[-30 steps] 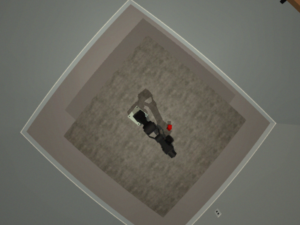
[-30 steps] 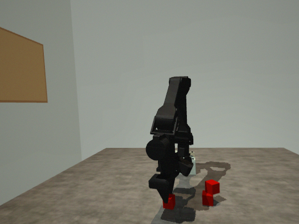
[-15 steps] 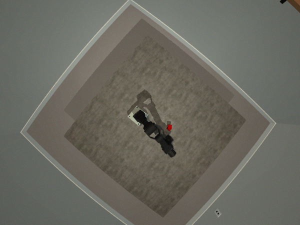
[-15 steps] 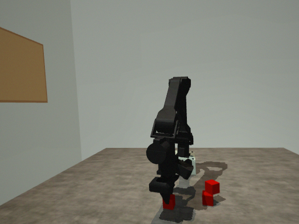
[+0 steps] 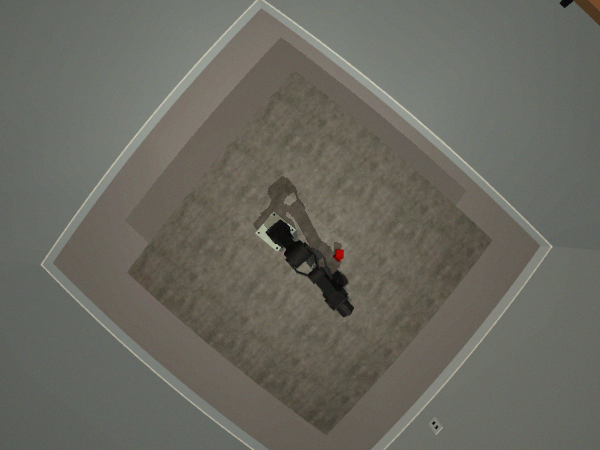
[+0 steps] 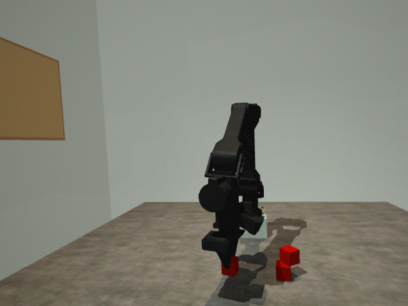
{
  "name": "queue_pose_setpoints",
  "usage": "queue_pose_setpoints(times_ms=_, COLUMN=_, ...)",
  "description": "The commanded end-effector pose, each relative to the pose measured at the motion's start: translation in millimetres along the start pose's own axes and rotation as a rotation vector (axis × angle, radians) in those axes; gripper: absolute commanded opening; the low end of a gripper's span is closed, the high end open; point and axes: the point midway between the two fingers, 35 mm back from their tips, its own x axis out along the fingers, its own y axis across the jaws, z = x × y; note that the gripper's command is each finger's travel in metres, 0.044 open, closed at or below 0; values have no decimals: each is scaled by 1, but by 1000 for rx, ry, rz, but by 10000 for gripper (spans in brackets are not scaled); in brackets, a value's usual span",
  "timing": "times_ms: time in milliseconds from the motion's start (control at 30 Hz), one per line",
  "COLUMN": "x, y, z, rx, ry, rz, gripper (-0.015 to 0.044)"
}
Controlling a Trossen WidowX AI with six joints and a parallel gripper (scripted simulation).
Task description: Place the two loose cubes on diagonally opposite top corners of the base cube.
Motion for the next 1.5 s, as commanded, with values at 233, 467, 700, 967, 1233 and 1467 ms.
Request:
queue_pose_setpoints(times_ms=233, x=-39, y=-5, z=0, rx=-8, ry=1, rz=-8, gripper=105)
queue_pose_setpoints(times_ms=467, x=-62, y=-3, z=0, rx=-13, ry=0, rz=-5, gripper=105)
queue_pose_setpoints(times_ms=700, x=-80, y=-1, z=0, rx=-24, ry=-3, rz=1, gripper=105)
queue_pose_setpoints(times_ms=967, x=-84, y=1, z=3, rx=48, ry=-5, rz=3, gripper=105)
queue_pose_setpoints(times_ms=1233, x=-83, y=4, z=15, rx=289, ry=-5, rz=4, gripper=105)
queue_pose_setpoints(times_ms=1467, x=-82, y=7, z=25, rx=501, ry=-5, rz=5, gripper=105)
